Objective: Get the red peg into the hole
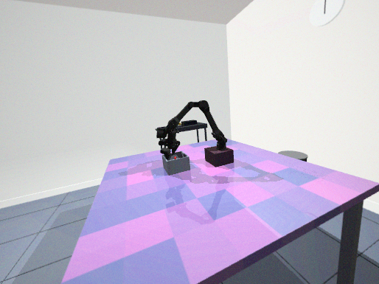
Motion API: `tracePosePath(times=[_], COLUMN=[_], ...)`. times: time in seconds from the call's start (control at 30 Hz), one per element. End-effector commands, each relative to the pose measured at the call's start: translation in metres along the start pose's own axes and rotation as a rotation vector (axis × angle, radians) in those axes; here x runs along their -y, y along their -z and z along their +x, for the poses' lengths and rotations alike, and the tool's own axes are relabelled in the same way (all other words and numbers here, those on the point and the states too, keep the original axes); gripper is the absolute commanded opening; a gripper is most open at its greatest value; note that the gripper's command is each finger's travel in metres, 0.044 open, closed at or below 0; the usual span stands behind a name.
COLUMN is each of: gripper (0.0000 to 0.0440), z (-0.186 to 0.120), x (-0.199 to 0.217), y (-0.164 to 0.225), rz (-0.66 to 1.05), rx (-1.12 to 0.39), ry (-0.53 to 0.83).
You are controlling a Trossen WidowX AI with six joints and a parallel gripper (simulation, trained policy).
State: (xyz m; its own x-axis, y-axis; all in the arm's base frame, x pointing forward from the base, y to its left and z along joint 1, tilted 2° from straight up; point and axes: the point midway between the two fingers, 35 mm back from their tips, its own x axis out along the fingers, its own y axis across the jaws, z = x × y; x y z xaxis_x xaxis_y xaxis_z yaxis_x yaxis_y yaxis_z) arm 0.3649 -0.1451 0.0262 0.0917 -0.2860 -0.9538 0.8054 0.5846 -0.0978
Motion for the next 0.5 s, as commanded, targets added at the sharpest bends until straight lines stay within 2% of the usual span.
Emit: tracePosePath(times=[0.0,0.47], gripper=[0.0440,0.0440], z=[0.002,-0.009], x=[-0.006,0.001], y=[-0.020,-0.071], rz=[0.015,0.066], rx=[0.056,0.190], ry=[-0.015,-0.022])
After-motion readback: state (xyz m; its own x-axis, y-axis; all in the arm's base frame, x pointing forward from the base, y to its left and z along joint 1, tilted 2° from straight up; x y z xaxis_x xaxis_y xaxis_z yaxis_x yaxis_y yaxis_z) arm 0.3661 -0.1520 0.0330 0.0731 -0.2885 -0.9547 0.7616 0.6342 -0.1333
